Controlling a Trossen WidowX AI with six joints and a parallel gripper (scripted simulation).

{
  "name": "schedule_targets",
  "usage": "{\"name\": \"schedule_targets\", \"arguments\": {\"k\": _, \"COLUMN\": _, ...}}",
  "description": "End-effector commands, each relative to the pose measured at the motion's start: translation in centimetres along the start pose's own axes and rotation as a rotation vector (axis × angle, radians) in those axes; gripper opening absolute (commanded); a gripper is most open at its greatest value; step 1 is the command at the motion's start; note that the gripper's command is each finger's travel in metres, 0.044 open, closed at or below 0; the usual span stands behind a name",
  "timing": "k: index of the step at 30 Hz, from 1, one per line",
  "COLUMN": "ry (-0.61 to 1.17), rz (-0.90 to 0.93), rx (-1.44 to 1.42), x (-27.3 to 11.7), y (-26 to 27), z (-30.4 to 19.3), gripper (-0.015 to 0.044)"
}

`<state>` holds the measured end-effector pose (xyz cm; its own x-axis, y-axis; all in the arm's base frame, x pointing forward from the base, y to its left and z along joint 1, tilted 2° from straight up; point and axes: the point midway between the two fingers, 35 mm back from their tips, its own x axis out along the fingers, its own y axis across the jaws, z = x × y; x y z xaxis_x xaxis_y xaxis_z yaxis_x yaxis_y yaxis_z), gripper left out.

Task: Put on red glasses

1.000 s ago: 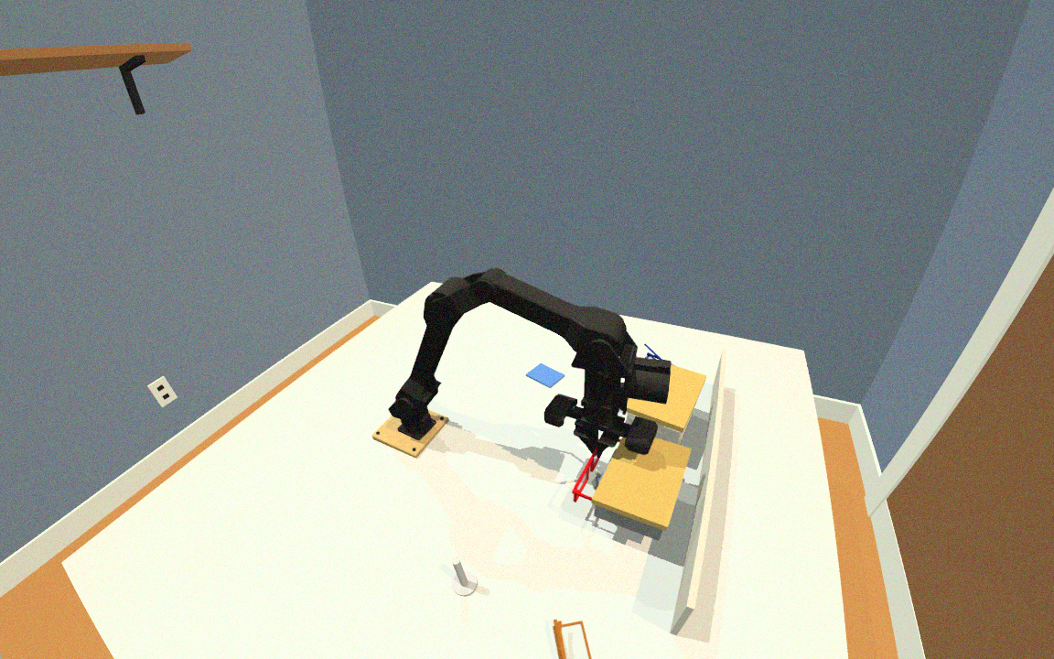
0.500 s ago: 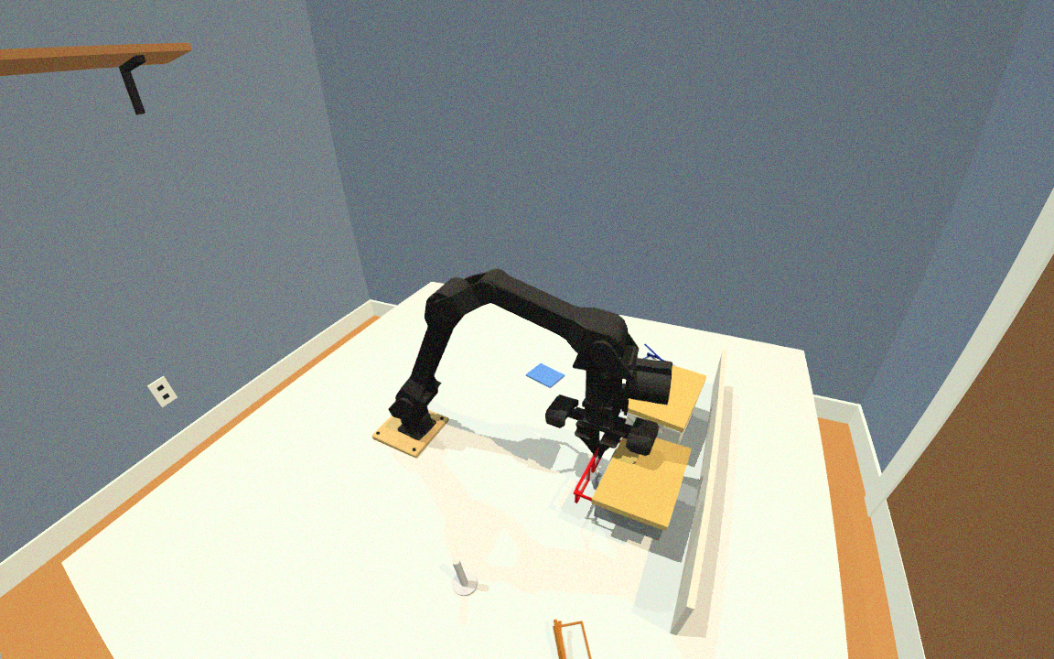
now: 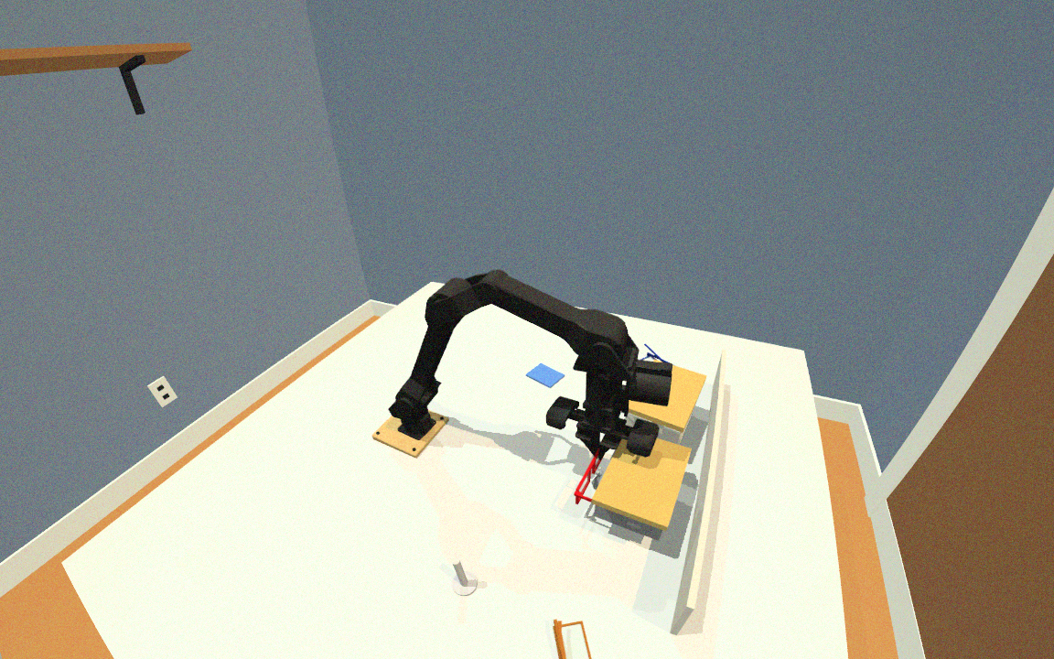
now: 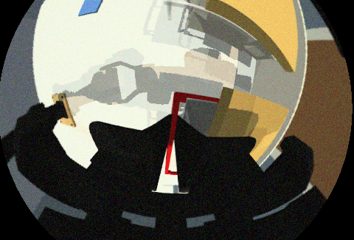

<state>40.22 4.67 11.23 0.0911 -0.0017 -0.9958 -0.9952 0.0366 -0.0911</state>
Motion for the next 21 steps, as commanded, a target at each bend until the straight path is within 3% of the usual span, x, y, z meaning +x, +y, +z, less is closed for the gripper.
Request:
{"name": "schedule_targets", "arguments": {"k": 1, "ry": -0.001, "rz": 0.005, "rx": -0.005, "x": 0.26, "y": 0.09, "z": 0.01, "gripper": 0.0000}}
{"name": "schedule_targets", "arguments": {"k": 8, "ry": -0.001, "rz": 0.005, "rx": -0.005, "x": 0.28, "y": 0.10, "z": 0.01, "gripper": 0.0000}}
{"name": "schedule_targets", "arguments": {"k": 12, "ry": 0.000, "rz": 0.002, "rx": 0.000, "x": 0.16, "y": 0.04, "z": 0.00, "gripper": 0.0105}}
{"name": "schedule_targets", "arguments": {"k": 21, "ry": -0.001, "rz": 0.004, "rx": 0.000, "x": -0.02, "y": 0.04, "z": 0.00, "gripper": 0.0108}}
